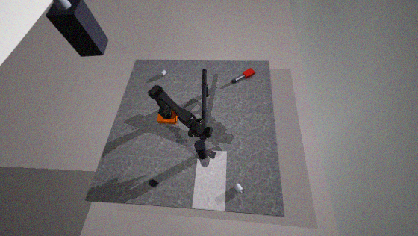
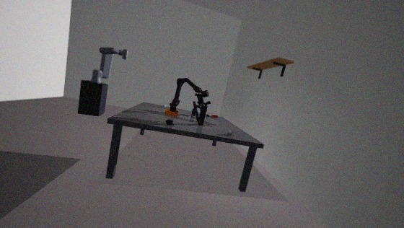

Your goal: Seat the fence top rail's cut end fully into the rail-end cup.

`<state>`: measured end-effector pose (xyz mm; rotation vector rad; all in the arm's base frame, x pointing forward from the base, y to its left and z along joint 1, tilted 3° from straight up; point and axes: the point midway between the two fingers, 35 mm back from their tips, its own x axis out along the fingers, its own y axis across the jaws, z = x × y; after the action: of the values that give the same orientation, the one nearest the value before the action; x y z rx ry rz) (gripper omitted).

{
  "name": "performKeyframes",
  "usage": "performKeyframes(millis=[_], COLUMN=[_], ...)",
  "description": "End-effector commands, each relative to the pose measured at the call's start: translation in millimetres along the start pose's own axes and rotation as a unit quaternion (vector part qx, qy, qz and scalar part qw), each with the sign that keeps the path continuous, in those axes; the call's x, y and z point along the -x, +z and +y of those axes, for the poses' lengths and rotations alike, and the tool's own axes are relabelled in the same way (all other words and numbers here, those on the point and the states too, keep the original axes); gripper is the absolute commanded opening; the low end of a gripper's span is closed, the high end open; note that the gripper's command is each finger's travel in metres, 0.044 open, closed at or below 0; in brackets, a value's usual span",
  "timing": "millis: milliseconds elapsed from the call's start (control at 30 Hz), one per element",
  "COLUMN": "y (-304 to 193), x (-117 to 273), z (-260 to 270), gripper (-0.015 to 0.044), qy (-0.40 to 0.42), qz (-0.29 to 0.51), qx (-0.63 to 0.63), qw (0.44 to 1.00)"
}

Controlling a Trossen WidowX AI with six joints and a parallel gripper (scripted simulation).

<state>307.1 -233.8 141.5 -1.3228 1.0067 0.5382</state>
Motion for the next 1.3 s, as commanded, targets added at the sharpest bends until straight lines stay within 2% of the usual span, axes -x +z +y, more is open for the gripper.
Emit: performKeyframes(millis=[0,867,1267], y=[-0.3,-3.0,-2.6], x=[1.4,10.1,9.4], z=[3.2,19.0,17.7], gripper=[0.0000,0.0000,0.0000], qy=[-0.002,-0.001,-0.001], qz=[-0.010,-0.058,-0.054], qx=[0.020,0.106,0.099], qw=[1.000,0.993,0.994])
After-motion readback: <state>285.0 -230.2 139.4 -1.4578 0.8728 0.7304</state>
